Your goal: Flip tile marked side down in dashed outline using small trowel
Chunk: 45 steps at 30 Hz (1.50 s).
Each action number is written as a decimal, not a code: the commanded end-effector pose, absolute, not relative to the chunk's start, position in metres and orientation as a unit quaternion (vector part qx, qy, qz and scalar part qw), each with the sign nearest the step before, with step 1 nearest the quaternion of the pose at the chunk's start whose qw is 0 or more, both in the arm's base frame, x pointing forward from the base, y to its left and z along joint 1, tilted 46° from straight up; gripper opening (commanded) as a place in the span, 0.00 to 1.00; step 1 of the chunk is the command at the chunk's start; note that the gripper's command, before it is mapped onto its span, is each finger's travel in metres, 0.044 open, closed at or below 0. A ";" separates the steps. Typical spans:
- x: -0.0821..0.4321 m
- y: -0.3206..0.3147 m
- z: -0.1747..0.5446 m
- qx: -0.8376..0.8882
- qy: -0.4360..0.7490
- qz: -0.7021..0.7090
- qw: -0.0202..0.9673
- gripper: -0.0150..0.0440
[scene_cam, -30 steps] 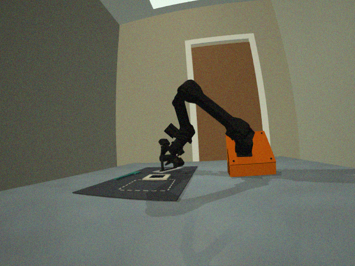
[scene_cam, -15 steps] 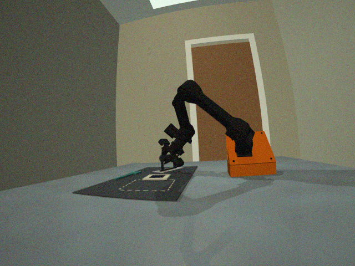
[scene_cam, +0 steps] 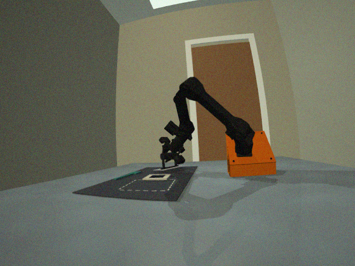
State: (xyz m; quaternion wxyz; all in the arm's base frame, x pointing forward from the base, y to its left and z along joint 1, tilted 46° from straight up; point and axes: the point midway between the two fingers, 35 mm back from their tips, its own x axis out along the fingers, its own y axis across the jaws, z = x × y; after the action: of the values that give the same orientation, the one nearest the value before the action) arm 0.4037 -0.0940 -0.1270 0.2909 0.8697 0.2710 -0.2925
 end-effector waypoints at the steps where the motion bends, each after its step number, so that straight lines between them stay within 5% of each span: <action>1: 0.410 -0.120 -0.102 0.873 0.260 -0.284 0.301 0.25; 23: 0.392 -0.063 -0.046 0.834 0.343 -0.086 0.423 0.25; 45: 0.393 -0.043 -0.061 0.833 0.344 -0.085 0.424 0.25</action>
State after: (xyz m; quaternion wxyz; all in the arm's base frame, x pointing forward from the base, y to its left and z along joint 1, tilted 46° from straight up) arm 0.3920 -0.0438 -0.0595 0.4216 0.8328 0.3491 -0.0833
